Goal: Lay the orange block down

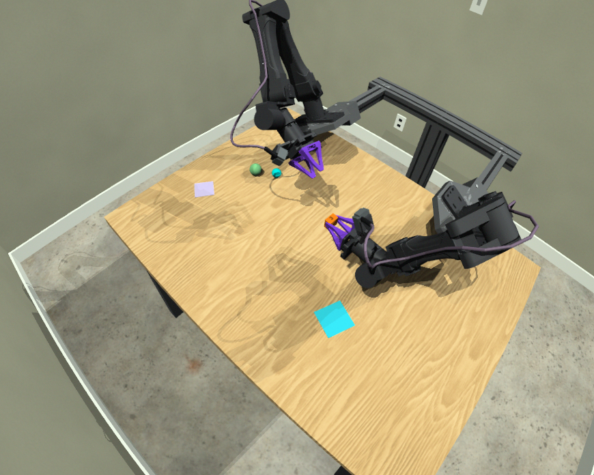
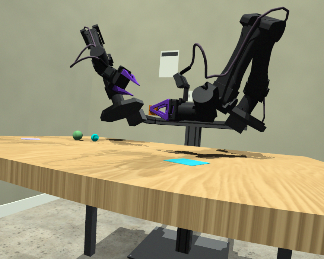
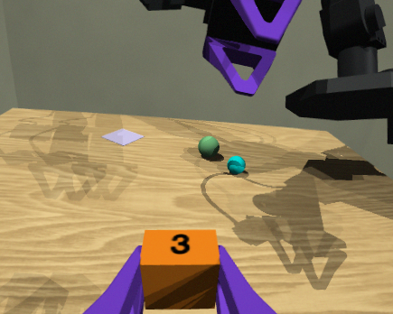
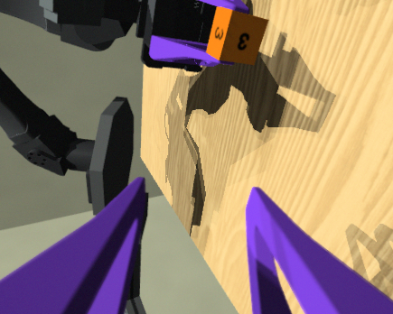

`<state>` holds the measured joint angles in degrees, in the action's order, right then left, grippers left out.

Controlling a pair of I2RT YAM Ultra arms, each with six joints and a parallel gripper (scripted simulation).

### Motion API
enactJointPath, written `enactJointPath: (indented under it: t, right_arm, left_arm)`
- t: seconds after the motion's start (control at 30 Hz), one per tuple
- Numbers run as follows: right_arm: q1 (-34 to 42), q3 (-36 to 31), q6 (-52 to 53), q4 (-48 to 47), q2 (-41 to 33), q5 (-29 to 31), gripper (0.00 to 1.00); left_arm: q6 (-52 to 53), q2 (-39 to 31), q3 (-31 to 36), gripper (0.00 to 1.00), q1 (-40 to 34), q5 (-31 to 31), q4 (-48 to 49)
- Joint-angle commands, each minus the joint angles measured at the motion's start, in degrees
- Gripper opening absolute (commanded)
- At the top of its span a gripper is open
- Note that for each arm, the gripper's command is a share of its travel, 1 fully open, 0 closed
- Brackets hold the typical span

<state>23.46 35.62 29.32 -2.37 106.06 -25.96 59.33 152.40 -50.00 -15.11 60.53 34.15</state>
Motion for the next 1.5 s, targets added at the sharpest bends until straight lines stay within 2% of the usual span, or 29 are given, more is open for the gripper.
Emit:
enactJointPath:
  t: [0.0,0.2,0.27,0.3,0.67,0.77,0.83,0.87,1.0,1.1,1.2,1.33,1.4,1.47]
  right_arm:
    - [6.8,-1.5,2.9,9.4,-6.5,10.4,0.46]
    - [19.7,-2.7,6.5,18.1,-15.3,22.0,0.46]
    - [19.7,-2.7,6.5,18.1,-15.3,22.0,0.46]
    - [22.8,-2.3,8.3,21.0,-16.7,25.2,0.46]
    - [44.8,-6.6,14.4,36.5,-35.0,49.8,0.46]
    - [50.6,-7.8,15.8,40.0,-38.6,55.5,0.46]
    - [50.6,-7.8,15.8,40.0,-38.6,55.5,0.46]
    - [54.6,-7.5,17.7,42.7,-40.6,58.3,0.46]
    - [61.9,-9.2,19.0,46.5,-45.8,65.3,0.46]
    - [67.5,-9.7,20.1,49.4,-49.8,69.8,0.46]
    - [72.7,-11.1,20.7,52.0,-53.8,73.8,0.46]
    - [79.5,-11.3,22.2,55.1,-58.2,77.2,0.46]
    - [79.5,-11.3,22.2,55.1,-58.2,77.2,0.46]
    - [82.1,-11.1,24.4,57.6,-58.9,79.0,0.46]
  left_arm:
    - [11.4,-2.1,-4.7,0.27,4.6,2.7,-11.2]
    - [22.6,-1.3,-11.9,0.27,10.5,2.8,-25.5]
    - [22.6,-1.3,-11.9,0.27,10.5,2.8,-25.5]
    - [25.3,-1.3,-14.0,0.27,11.2,2.8,-32.0]
    - [39.0,1.5,-25.5,0.27,18.4,1.2,-59.9]
    - [42.2,3.1,-31.3,0.27,18.9,0.9,-64.9]
    - [42.2,3.1,-31.3,0.27,18.9,0.9,-64.9]
    - [44.1,4.1,-34.2,0.27,19.0,1.2,-67.9]
    - [45.8,5.6,-38.7,0.27,20.0,0.4,-70.5]
    - [45.0,5.5,-39.0,0.27,19.2,-3.4,-70.3]
    - [41.9,2.3,-38.0,0.27,18.1,-11.7,-68.6]
    - [39.1,-2.8,-35.4,0.27,15.0,-22.5,-67.4]
    - [39.1,-2.8,-35.4,0.27,15.0,-22.5,-67.4]
    - [37.2,-4.7,-34.4,0.27,13.2,-28.4,-67.8]
